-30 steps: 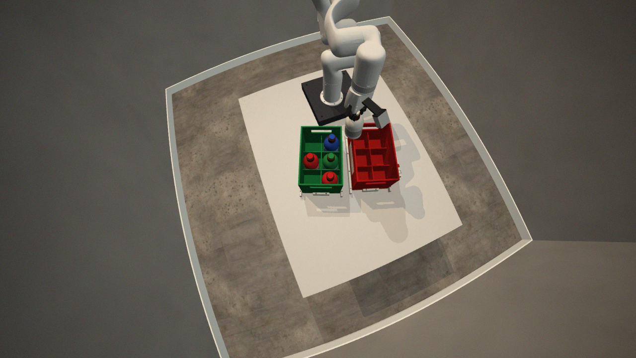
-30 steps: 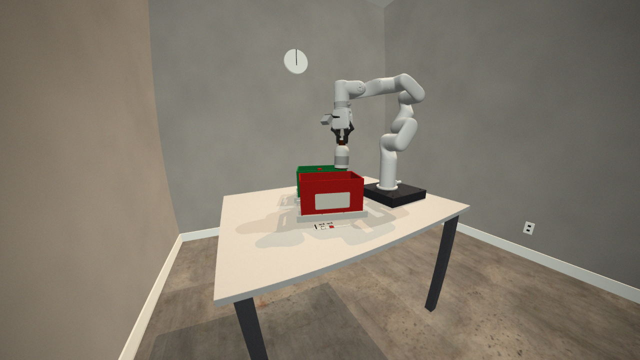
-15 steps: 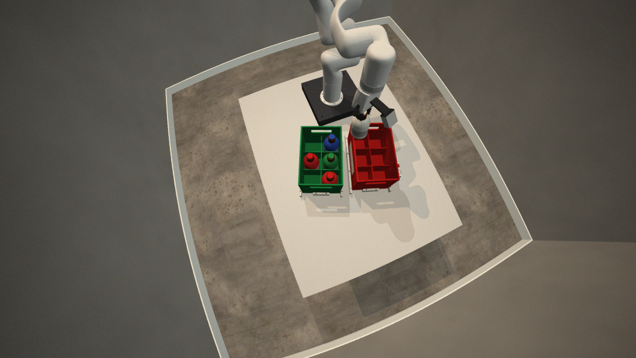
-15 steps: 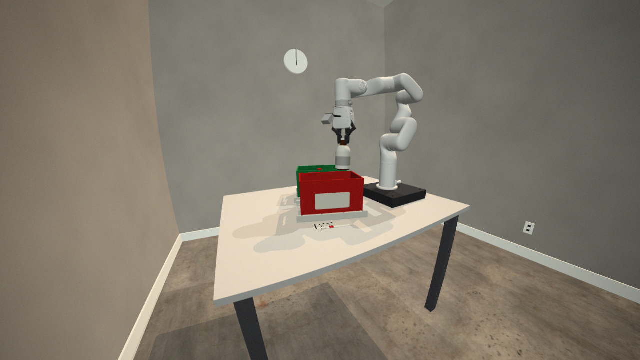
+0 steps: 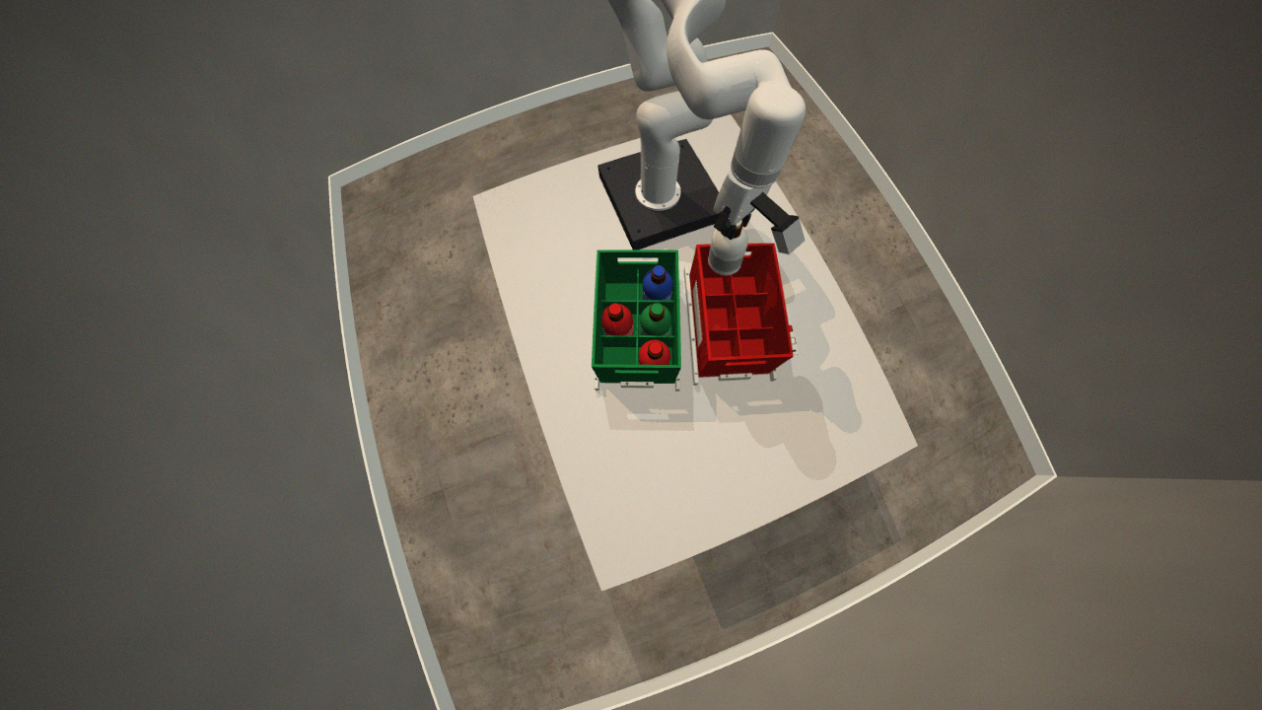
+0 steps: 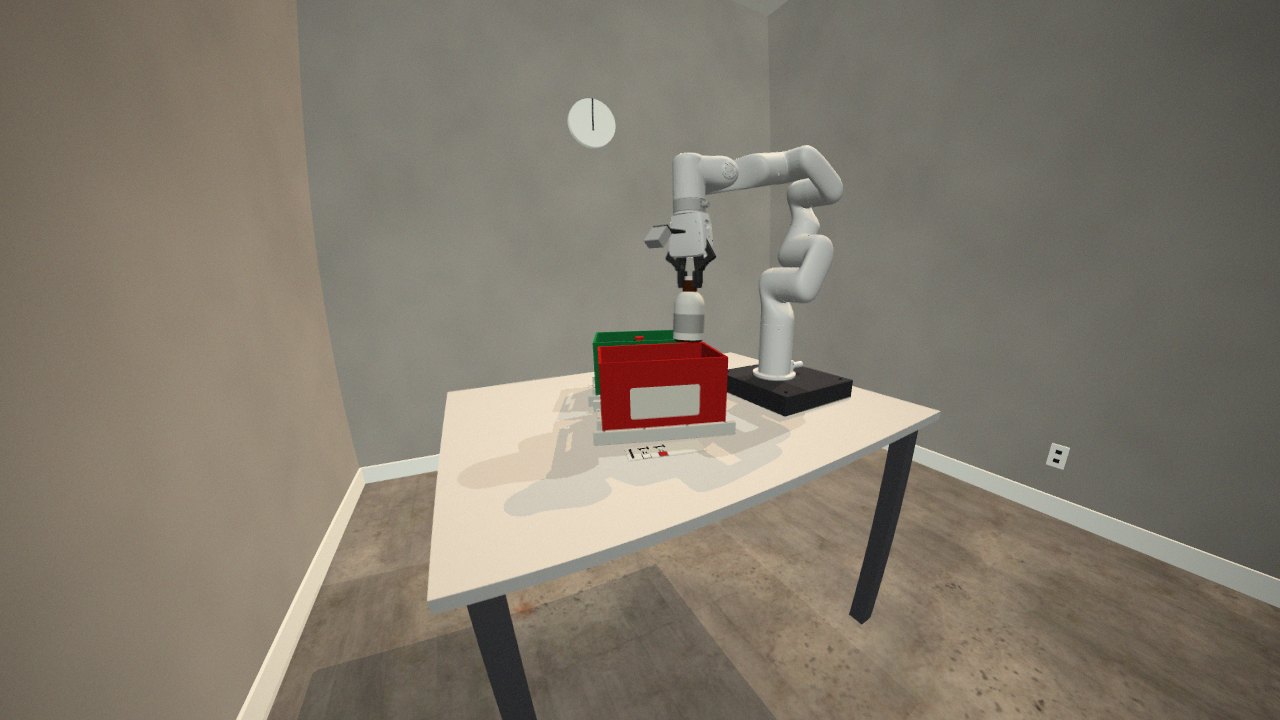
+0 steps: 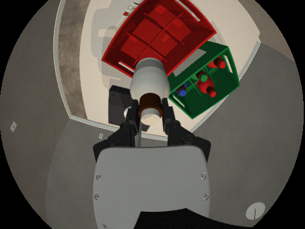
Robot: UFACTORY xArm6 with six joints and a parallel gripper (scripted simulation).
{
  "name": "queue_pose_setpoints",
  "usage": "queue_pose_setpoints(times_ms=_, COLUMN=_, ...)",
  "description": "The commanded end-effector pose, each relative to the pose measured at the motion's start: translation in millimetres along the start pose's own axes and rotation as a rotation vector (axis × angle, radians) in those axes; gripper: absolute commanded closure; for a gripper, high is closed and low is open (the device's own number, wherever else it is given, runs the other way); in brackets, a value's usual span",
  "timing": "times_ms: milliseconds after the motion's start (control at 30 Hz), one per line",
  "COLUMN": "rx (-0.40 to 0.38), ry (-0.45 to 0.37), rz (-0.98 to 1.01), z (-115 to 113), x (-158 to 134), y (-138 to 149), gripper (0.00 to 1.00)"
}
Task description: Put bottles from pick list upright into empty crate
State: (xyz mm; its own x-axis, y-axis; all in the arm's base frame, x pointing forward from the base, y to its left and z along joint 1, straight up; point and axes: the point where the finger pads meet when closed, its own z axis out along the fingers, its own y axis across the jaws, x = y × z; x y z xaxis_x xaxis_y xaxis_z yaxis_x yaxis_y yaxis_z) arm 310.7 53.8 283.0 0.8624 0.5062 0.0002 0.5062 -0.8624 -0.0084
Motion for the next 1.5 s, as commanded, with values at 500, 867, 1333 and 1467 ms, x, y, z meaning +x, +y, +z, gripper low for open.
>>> queue_pose_setpoints(times_ms=500, rx=-0.002, ry=0.004, rz=0.001, z=-1.6, x=1.9, y=1.1, gripper=1.00)
queue_pose_setpoints(times_ms=867, rx=-0.002, ry=0.004, rz=0.001, z=-1.6, x=1.6, y=2.1, gripper=1.00)
queue_pose_setpoints(times_ms=1333, rx=-0.002, ry=0.004, rz=0.001, z=-1.6, x=1.4, y=2.9, gripper=1.00)
queue_pose_setpoints(times_ms=1467, rx=-0.002, ry=0.004, rz=0.001, z=-1.6, x=1.4, y=2.9, gripper=1.00)
